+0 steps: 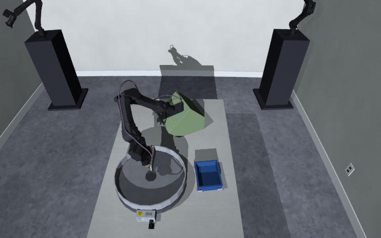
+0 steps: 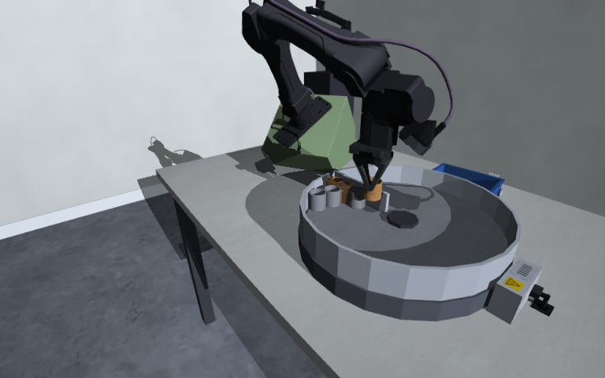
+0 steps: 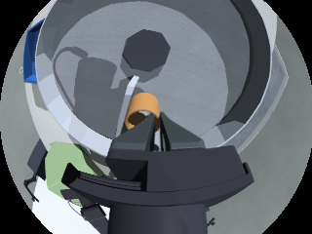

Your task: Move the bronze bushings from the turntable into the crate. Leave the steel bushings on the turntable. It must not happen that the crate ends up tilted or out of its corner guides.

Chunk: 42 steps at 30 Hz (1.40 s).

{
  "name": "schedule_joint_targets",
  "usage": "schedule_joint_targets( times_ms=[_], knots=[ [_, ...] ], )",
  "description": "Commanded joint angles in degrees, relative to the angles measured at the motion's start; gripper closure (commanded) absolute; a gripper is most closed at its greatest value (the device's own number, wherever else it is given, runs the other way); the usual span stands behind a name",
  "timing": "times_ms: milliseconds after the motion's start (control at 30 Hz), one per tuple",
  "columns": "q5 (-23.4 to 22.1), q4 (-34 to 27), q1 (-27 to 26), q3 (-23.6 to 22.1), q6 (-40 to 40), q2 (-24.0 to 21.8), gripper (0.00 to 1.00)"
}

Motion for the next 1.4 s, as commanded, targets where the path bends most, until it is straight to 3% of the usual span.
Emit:
schedule_joint_targets(
  times_ms=[0,267,1367],
  knots=[
    [0.4,-5.8,3.4,4.0,2.8,-2.7,1.00],
    [0.8,-10.6,5.4,7.1,5.4,-2.3,1.00],
    [0.7,-11.1,5.5,7.4,5.6,-2.2,1.00]
  ],
)
